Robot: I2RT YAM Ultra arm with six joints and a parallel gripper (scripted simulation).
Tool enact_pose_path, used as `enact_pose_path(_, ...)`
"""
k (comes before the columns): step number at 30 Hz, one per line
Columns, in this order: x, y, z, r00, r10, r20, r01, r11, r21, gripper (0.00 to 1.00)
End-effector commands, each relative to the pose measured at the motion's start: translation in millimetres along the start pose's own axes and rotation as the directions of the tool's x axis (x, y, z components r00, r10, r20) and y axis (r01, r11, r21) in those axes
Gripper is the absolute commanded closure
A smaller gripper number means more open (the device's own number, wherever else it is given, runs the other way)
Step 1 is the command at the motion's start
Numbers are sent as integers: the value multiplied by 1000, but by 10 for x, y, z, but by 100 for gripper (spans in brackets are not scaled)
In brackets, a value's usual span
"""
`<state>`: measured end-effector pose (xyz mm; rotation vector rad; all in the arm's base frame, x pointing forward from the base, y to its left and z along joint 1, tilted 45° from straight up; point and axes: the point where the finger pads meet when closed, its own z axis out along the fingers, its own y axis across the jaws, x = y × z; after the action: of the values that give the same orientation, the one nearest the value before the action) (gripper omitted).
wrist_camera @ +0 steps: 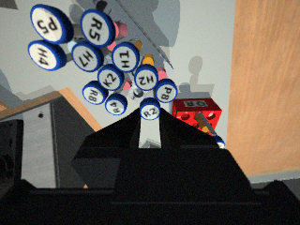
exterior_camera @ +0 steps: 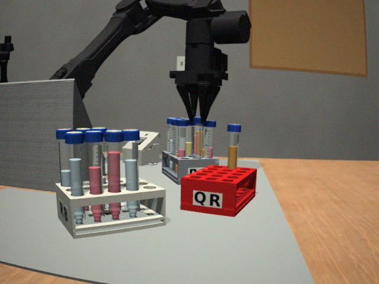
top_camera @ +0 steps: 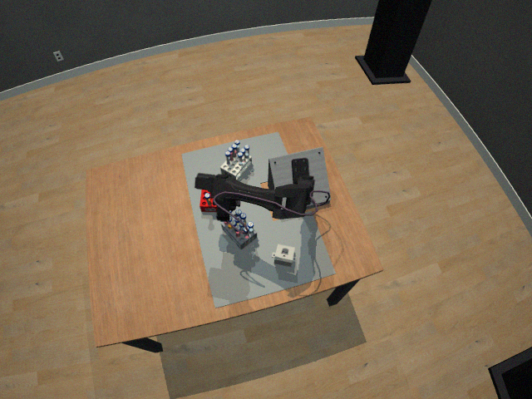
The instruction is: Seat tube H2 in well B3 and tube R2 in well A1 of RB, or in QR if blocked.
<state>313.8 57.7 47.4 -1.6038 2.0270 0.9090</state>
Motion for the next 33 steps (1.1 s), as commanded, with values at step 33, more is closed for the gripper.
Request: enact_pose_path(33, -16, -8, -471, 1000, -14, -1, 14, 999, 40, 100)
